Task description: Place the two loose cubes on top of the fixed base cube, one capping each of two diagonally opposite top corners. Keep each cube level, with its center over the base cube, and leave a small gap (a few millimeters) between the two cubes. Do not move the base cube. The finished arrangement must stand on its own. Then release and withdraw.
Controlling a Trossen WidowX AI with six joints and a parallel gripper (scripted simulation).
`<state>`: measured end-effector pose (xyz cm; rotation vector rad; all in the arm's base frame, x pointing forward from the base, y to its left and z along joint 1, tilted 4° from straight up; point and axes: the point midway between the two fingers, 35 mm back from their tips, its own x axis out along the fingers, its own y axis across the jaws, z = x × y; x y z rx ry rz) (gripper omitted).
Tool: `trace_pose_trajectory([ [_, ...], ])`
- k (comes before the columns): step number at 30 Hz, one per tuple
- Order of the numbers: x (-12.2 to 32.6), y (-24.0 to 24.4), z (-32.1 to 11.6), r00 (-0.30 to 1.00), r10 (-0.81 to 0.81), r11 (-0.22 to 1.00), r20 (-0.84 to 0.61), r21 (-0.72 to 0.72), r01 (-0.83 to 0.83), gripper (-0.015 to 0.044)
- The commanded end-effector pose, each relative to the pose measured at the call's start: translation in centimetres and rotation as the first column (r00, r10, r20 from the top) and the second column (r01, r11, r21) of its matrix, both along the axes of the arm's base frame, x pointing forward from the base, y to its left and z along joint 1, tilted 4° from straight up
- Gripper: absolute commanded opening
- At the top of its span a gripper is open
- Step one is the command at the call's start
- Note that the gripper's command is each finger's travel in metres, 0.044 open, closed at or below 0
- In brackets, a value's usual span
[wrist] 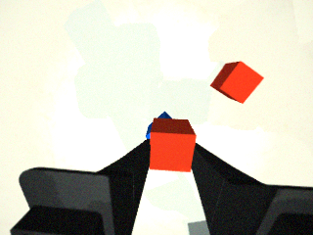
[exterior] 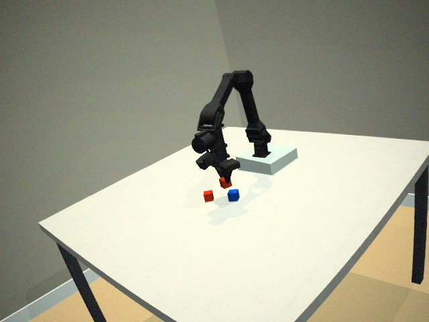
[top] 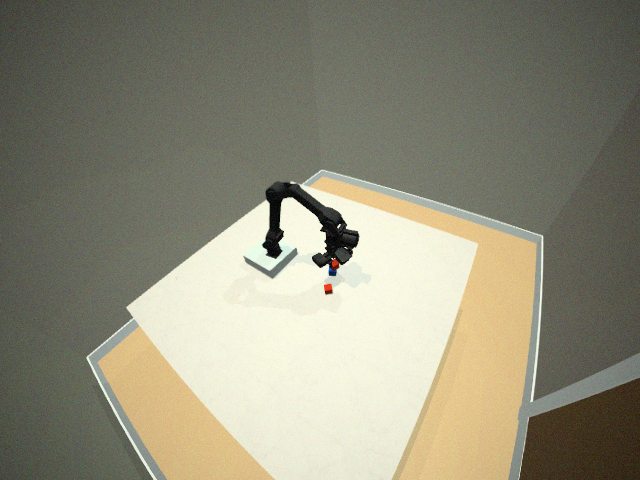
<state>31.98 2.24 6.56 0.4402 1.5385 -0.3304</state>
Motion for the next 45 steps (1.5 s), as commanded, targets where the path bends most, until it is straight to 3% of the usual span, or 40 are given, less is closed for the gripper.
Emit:
trace_pose_trajectory([
  [1,0.0,0.2,0.2,1.000,-0.009,1.000,0.009,0.006,0.009,0.0105],
  [20,0.1,0.5,-2.4,1.000,-0.012,1.000,0.009,0.006,0.012,0.0105],
  [45,0.1,0.5,-2.6,1.000,-0.010,1.000,0.009,0.006,0.010,0.0105],
])
